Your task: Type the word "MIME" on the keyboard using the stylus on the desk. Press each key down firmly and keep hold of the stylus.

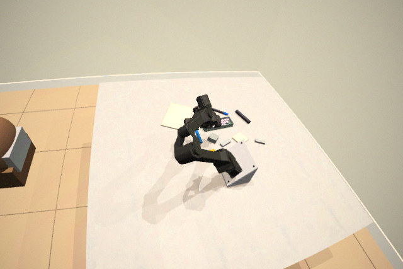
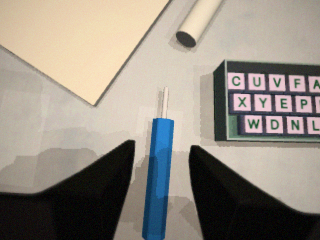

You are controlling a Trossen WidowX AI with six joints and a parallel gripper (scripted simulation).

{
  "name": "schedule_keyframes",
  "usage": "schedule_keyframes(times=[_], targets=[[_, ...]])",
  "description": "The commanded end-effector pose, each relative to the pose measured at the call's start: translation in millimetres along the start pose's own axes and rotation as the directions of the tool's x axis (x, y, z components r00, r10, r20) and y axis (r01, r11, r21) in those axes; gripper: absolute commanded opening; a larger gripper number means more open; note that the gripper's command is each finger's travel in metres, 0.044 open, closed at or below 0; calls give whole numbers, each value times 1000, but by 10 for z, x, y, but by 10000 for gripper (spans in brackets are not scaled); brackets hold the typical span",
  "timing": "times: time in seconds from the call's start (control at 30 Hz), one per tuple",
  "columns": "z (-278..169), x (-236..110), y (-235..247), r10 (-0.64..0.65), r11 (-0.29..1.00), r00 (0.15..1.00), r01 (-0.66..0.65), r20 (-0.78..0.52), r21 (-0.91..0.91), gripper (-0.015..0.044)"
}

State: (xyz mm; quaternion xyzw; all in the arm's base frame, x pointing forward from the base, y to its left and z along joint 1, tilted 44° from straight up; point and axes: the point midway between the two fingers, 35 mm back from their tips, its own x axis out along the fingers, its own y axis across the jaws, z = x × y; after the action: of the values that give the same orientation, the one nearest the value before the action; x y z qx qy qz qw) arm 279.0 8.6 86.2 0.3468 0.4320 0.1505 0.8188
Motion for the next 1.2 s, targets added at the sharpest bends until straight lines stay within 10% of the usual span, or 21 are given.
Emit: schedule_keyframes(times=[0.0,1.17], targets=[[-36,27,-14,-5,1000,1000,5,-3,5,150],[-151,203,-17,-4,1000,1000,4,-3,6,150]])
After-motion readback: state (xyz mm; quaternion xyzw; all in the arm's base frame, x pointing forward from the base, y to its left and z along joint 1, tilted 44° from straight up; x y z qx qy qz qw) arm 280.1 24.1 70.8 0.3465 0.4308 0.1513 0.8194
